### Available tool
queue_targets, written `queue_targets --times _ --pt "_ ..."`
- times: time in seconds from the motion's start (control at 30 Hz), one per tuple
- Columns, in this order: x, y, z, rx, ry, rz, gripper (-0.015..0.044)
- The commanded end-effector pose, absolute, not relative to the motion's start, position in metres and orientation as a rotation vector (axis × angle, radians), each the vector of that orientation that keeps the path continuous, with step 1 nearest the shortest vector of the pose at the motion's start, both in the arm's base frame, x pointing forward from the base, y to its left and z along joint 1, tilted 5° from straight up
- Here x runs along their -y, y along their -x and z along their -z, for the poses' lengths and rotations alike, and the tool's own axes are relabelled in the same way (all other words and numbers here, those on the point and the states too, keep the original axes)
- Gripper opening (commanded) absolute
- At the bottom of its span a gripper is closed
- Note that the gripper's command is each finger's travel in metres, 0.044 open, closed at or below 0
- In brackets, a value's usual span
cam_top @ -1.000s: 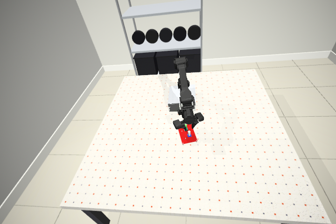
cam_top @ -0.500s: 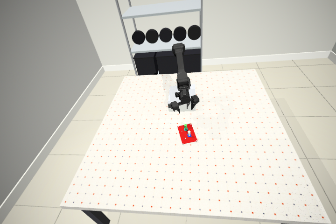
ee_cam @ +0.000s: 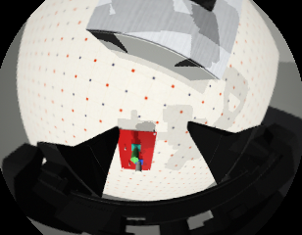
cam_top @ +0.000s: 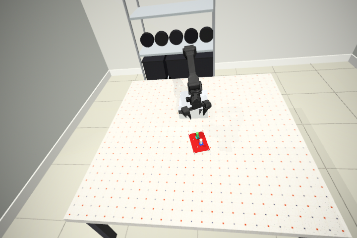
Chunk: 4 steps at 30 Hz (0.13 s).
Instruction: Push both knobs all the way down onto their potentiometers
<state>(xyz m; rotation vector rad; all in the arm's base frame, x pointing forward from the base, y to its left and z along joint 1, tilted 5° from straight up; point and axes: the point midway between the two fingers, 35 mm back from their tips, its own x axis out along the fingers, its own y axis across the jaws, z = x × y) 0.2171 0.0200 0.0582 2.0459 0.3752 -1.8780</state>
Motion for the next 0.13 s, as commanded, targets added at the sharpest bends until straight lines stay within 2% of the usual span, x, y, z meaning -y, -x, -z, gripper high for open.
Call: queue_targets --times 0.0,0.1 --pt "-0.0195 -0.2165 -0.0575 -0.376 -2.042 1.874 0.0440" --pt "-0.0195 -0.2165 -0.0575 -0.376 -2.042 1.874 0.0440"
